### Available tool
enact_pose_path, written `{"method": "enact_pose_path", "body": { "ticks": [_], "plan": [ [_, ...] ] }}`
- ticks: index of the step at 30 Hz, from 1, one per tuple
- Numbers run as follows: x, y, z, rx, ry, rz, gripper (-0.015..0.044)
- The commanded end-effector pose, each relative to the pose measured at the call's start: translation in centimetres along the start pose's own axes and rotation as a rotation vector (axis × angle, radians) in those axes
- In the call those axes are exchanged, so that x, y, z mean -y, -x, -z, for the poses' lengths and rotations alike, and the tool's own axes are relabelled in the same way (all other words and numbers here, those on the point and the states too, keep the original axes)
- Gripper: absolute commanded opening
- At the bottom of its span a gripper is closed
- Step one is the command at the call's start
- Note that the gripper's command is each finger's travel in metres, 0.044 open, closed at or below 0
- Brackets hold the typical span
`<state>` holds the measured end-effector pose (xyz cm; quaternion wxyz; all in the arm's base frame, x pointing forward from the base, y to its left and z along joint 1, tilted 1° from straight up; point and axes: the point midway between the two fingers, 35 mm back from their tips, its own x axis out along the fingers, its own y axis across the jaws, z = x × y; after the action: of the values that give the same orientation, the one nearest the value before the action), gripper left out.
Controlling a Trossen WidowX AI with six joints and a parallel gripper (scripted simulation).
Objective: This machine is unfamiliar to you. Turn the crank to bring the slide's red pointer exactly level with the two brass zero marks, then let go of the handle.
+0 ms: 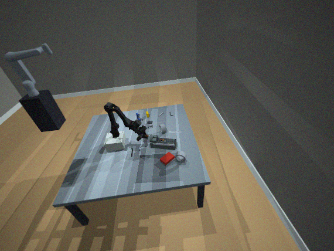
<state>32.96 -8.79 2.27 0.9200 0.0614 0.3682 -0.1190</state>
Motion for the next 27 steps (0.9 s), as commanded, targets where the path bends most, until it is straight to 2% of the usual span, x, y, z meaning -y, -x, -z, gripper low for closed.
{"method": "enact_pose_path", "body": {
  "ticks": [1, 27],
  "plan": [
    [0.91, 0.15, -0.11, 0.003, -0.007, 0.023, 0.0],
    [1.52, 0.05, 0.0, 0.003, -0.007, 0.023, 0.0]
  ]
}}
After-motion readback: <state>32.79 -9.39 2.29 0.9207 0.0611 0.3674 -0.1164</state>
